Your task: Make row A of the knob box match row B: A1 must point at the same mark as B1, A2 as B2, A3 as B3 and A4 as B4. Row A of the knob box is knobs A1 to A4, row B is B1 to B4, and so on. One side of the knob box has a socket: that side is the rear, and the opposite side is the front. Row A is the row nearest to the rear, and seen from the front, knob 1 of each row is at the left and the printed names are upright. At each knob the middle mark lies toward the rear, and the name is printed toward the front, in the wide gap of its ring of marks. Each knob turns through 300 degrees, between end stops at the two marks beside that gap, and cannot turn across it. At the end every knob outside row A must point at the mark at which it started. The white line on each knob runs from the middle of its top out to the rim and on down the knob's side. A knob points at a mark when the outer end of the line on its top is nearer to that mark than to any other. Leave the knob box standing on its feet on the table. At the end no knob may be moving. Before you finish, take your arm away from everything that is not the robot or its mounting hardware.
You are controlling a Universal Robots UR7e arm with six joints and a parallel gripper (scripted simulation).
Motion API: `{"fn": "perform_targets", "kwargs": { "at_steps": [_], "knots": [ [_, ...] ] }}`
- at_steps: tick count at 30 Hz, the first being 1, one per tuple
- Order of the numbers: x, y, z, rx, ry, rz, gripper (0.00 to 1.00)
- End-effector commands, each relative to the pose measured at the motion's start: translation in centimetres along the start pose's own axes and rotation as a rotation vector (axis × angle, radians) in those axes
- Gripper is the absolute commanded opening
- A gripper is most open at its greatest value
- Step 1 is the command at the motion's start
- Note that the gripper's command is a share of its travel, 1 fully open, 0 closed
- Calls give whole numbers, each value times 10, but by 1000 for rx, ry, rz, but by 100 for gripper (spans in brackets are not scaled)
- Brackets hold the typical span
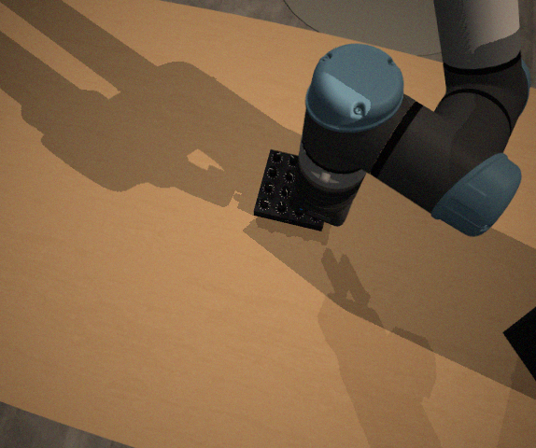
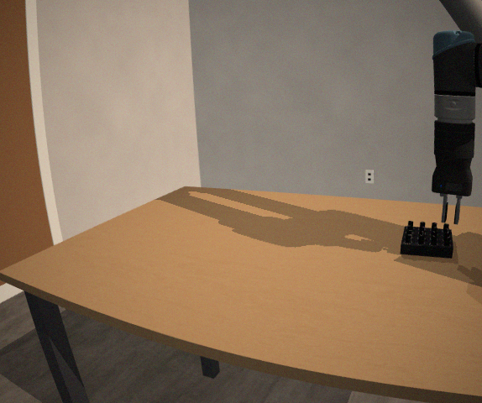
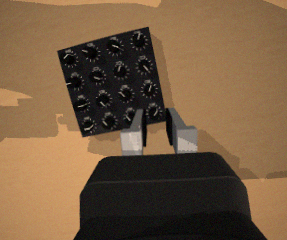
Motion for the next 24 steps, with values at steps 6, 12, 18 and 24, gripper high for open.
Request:
{"fn": "perform_targets", "kwargs": {
  "at_steps": [6, 12, 18, 24],
  "knots": [
    [3, -3, 1, -246, 1, 2, 46],
    [5, -4, 2, -444, 1, 2, 46],
    [6, -4, 2, -573, 1, 2, 46],
    [9, -4, 3, -799, 0, 2, 46]
  ]
}}
Point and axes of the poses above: the point where the finger pads meet when closed, its own x axis back along the fingers, its own z axis across the jaws, y = z × x, the point moved 3 cm from there along x, back along the fingers, and after that the axes turned 8 degrees about -x, right-handed, at the moved point
